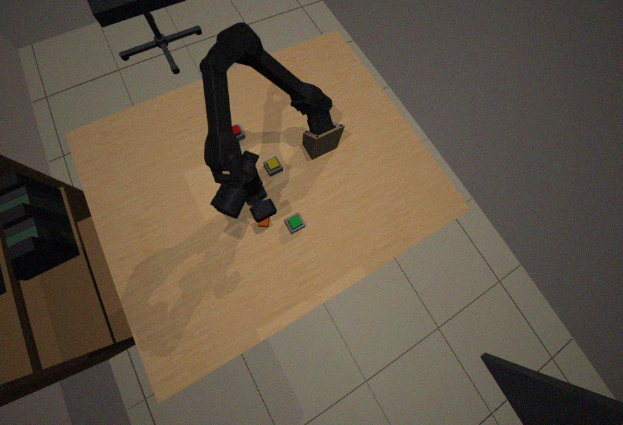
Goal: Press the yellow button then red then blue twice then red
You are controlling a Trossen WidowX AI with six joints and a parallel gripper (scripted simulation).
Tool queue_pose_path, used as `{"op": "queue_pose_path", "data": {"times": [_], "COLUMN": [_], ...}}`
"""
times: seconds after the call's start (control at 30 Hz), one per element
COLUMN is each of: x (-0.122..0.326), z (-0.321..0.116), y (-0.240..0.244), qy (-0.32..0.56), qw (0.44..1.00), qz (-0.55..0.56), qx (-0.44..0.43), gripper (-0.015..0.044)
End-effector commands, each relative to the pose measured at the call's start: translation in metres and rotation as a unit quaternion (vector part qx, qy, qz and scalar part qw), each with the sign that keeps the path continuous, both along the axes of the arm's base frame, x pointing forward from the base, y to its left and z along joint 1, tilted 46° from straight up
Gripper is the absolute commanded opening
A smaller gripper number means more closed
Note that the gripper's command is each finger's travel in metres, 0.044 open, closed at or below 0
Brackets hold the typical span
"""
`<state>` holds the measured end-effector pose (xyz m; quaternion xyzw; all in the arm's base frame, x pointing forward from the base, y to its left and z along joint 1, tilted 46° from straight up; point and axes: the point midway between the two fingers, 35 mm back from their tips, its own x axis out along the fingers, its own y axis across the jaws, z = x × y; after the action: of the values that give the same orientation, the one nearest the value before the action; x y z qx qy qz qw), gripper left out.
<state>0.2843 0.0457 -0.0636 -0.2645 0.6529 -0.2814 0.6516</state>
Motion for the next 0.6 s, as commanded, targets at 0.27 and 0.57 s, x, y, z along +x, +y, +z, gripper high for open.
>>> {"op": "queue_pose_path", "data": {"times": [0.27, 0.57], "x": [0.004, 0.000], "z": [0.050, 0.159], "y": [0.037, -0.065], "qy": [-0.003, -0.003], "qw": [1.000, 1.000], "qz": [0.001, 0.005], "qx": [0.007, 0.017], "gripper": [0.0020, 0.0020]}}
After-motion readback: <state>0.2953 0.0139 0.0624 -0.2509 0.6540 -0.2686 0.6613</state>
